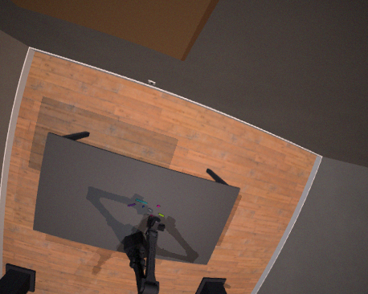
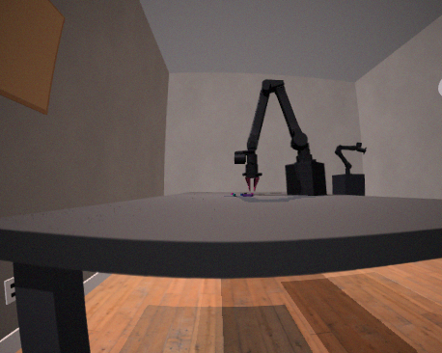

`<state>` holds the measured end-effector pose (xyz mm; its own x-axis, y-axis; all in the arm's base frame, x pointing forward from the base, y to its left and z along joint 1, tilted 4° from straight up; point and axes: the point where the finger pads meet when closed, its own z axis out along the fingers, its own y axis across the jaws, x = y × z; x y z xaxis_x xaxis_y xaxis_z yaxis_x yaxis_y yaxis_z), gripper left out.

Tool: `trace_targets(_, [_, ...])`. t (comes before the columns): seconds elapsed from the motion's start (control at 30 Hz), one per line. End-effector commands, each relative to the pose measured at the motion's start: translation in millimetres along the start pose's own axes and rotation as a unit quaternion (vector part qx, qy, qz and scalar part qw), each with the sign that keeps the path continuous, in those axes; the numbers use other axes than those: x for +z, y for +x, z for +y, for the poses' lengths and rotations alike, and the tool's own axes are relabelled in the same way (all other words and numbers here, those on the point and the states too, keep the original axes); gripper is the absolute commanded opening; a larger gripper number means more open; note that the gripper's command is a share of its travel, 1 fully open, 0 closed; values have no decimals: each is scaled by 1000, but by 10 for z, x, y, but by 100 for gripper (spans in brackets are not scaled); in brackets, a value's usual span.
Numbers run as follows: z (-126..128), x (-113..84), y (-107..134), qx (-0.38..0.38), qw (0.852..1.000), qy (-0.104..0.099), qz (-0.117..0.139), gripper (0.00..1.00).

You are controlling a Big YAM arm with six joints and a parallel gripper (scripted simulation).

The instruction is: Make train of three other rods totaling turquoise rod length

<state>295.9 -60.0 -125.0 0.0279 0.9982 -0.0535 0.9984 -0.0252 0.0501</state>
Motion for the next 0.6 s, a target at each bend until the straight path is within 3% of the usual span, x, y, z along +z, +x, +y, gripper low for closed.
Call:
trace_targets(0.0, [-16, 43, 13, 6, 1000, 2, -2, 24])
trace_targets(0.57, [-16, 41, 11, 7, 1000, 3, -2, 24])
